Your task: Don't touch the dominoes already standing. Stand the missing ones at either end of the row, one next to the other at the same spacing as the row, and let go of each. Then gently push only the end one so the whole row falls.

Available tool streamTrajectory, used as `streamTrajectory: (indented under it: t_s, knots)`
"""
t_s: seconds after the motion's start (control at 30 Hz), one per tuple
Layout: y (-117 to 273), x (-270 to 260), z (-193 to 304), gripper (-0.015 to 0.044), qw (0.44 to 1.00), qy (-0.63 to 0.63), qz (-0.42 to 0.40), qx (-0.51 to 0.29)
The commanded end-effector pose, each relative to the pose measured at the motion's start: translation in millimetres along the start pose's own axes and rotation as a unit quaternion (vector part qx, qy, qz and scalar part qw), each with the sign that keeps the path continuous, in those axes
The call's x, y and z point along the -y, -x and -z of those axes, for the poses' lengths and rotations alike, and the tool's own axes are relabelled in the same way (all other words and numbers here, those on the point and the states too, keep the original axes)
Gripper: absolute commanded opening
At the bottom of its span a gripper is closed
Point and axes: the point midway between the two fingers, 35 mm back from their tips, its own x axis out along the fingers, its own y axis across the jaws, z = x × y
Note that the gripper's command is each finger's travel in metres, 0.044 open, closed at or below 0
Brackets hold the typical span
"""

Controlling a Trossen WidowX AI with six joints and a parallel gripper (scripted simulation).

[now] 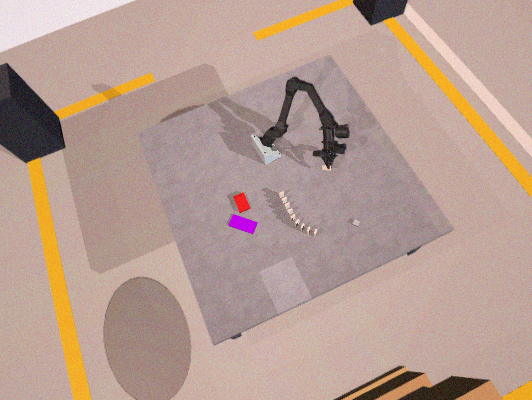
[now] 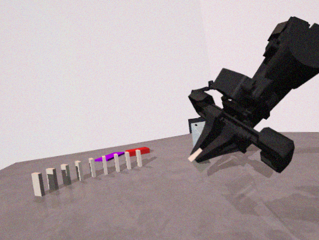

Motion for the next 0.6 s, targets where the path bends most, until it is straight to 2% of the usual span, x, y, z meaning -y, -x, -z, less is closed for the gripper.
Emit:
streamTrajectory:
  t_s: [0.0,0.57]
  knots:
    - [2,-2,2,0.0022,0.999,-0.017,0.002,0.037]
    - [34,-11,1,0.0022,0.965,-0.131,-0.028,0.227]
